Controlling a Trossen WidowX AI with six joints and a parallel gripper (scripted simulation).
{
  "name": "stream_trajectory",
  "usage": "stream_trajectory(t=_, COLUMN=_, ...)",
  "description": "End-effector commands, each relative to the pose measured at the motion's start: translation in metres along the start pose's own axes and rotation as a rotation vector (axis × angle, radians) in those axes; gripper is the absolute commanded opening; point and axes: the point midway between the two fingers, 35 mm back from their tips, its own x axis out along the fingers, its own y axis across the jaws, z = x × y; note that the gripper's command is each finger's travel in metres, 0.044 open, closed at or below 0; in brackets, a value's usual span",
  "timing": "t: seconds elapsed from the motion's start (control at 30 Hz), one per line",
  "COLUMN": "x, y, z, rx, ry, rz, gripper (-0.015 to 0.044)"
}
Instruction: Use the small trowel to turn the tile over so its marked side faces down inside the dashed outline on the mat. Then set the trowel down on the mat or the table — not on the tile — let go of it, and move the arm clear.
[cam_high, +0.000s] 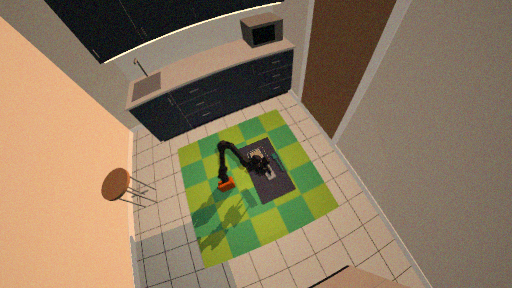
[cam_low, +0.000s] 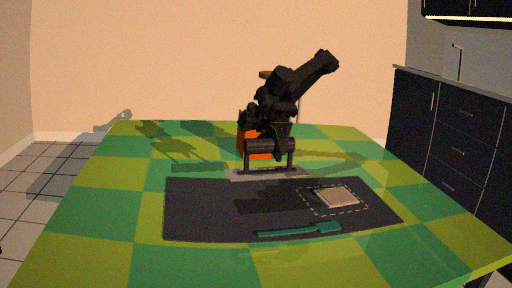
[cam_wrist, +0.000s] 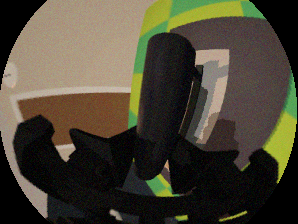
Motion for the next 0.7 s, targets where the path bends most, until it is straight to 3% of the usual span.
stream_trajectory(t=0.0, x=0.0, y=0.0, z=0.0, rx=-0.001, ry=0.0, rz=0.001, gripper=0.0)
stream_trajectory(t=0.2, x=-0.001, y=-0.002, z=0.005, rx=0.0, ry=-0.004, rz=-0.003, gripper=0.0)
stream_trajectory(t=0.67, x=-0.031, y=-0.049, z=0.09, rx=-0.007, ry=-0.051, rz=-0.031, gripper=0.0)
